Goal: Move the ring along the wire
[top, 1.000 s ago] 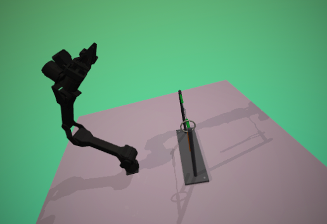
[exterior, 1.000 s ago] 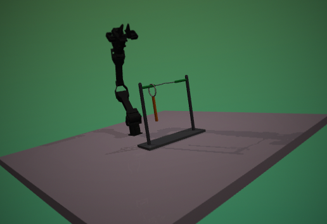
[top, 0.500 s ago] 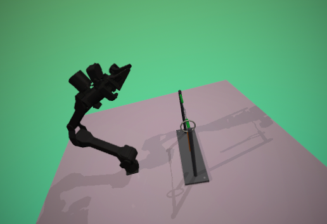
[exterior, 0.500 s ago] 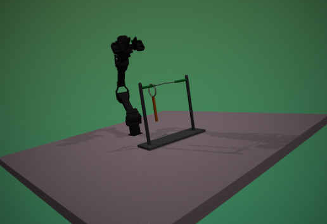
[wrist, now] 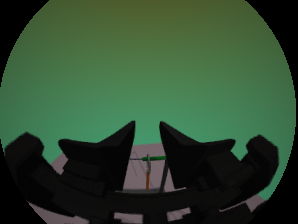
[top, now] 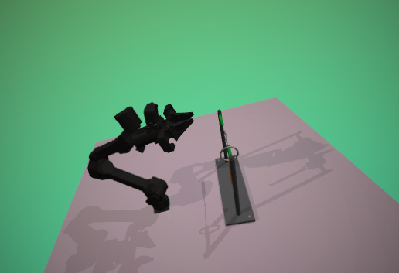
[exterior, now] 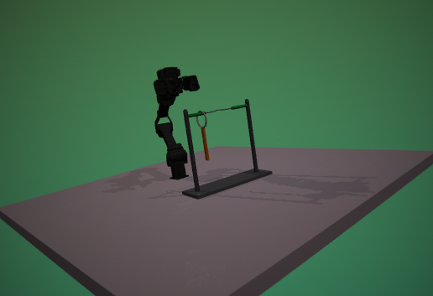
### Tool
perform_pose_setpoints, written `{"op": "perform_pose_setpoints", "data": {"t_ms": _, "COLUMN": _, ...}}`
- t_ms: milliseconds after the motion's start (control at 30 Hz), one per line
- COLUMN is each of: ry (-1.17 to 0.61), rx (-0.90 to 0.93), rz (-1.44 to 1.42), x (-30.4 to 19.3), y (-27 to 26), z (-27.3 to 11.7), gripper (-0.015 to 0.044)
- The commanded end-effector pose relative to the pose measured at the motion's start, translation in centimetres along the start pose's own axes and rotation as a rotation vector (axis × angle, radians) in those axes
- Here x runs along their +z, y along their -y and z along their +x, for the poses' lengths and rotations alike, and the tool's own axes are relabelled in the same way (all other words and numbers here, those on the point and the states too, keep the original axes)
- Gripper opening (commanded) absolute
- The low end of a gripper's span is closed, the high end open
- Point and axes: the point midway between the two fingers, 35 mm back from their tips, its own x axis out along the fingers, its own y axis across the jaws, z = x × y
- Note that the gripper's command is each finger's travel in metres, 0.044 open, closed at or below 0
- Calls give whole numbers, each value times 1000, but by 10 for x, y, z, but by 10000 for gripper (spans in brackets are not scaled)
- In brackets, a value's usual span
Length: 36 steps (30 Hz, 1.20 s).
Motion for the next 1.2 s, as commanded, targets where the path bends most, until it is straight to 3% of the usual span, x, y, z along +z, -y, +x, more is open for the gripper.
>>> {"op": "perform_pose_setpoints", "data": {"t_ms": 0, "ry": -48, "rx": 5, "rz": -16, "x": -32, "y": 3, "z": 4, "gripper": 160}}
{"op": "perform_pose_setpoints", "data": {"t_ms": 500, "ry": -252, "rx": 20, "rz": -32, "x": -164, "y": 14, "z": 5, "gripper": 160}}
{"op": "perform_pose_setpoints", "data": {"t_ms": 867, "ry": -403, "rx": 36, "rz": -14, "x": -262, "y": 18, "z": -16, "gripper": 160}}
{"op": "perform_pose_setpoints", "data": {"t_ms": 1167, "ry": -422, "rx": 39, "rz": -11, "x": -274, "y": 18, "z": -17, "gripper": 160}}
